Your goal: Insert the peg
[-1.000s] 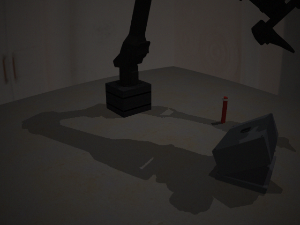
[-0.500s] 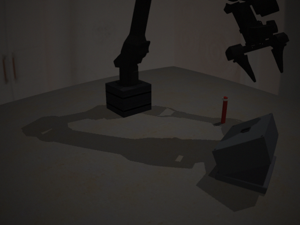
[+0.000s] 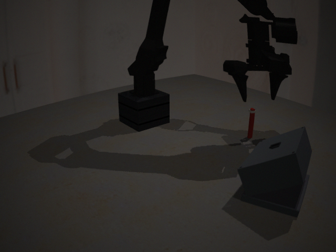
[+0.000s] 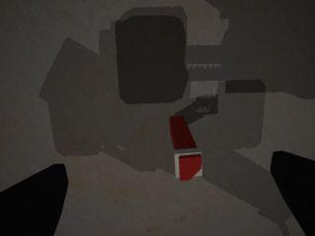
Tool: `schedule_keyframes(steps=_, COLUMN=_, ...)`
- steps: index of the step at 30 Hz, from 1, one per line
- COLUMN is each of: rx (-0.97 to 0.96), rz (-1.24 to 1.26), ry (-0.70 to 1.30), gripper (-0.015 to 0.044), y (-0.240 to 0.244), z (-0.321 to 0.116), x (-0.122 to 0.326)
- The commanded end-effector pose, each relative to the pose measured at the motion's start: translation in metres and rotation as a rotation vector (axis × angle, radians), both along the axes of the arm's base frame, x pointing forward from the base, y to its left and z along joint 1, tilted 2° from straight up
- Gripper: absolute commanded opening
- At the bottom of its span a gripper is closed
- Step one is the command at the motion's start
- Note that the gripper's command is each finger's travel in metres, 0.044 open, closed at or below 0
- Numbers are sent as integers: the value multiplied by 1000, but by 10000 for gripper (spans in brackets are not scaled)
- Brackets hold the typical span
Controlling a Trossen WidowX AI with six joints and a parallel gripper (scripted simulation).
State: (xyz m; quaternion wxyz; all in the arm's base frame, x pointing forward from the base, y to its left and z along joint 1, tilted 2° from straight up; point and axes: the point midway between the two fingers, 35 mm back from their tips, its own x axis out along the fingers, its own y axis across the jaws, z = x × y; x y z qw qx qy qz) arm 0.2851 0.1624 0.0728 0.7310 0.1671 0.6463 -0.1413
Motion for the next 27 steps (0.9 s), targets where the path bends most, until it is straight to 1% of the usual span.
schedule_keyframes(steps=1, rx=-13, rz=35, ry=59, gripper=440, y=-2, z=-7, x=-13)
schedule_keyframes(steps=11, rx=-13, rz=35, ry=59, gripper=440, y=-4, z=-10, x=-16)
schedule_keyframes(steps=27, rx=-14, rz=35, ry=59, gripper=440, y=-3, z=-36, x=-13)
